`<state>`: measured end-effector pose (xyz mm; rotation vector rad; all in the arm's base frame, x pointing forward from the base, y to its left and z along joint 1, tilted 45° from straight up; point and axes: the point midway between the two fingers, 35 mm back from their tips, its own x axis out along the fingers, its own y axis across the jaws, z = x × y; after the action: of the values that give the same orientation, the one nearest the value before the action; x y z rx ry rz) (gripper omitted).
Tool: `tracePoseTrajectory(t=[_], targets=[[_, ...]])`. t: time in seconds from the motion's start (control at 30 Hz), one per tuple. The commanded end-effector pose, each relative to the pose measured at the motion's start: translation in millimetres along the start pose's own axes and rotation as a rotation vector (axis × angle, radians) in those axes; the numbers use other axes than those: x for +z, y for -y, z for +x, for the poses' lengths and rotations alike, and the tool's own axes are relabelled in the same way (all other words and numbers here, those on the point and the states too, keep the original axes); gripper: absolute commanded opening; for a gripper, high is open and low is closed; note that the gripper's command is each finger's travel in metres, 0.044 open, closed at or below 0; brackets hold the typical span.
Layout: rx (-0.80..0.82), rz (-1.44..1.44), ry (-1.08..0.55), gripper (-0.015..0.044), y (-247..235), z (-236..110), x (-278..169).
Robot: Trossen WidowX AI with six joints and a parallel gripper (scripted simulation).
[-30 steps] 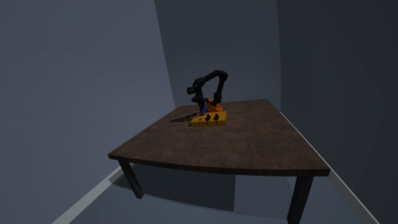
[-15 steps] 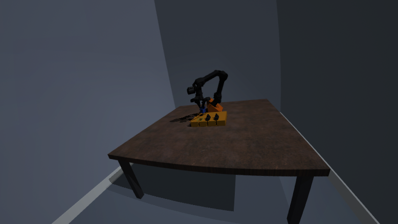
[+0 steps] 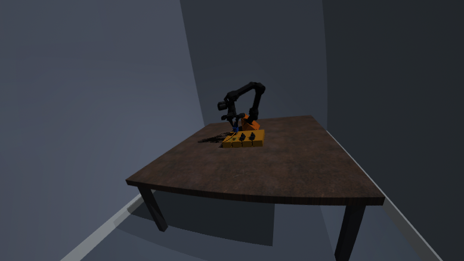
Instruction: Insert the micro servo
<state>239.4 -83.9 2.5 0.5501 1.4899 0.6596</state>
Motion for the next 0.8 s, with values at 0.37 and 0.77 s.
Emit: tracePoseTrajectory(t=[0.37,0.77], targets=[[-0.008,-0.008,0.016,0.0000,0,-5,62],[-0.007,-0.010,0.018,0.0000,-2,-6,104]])
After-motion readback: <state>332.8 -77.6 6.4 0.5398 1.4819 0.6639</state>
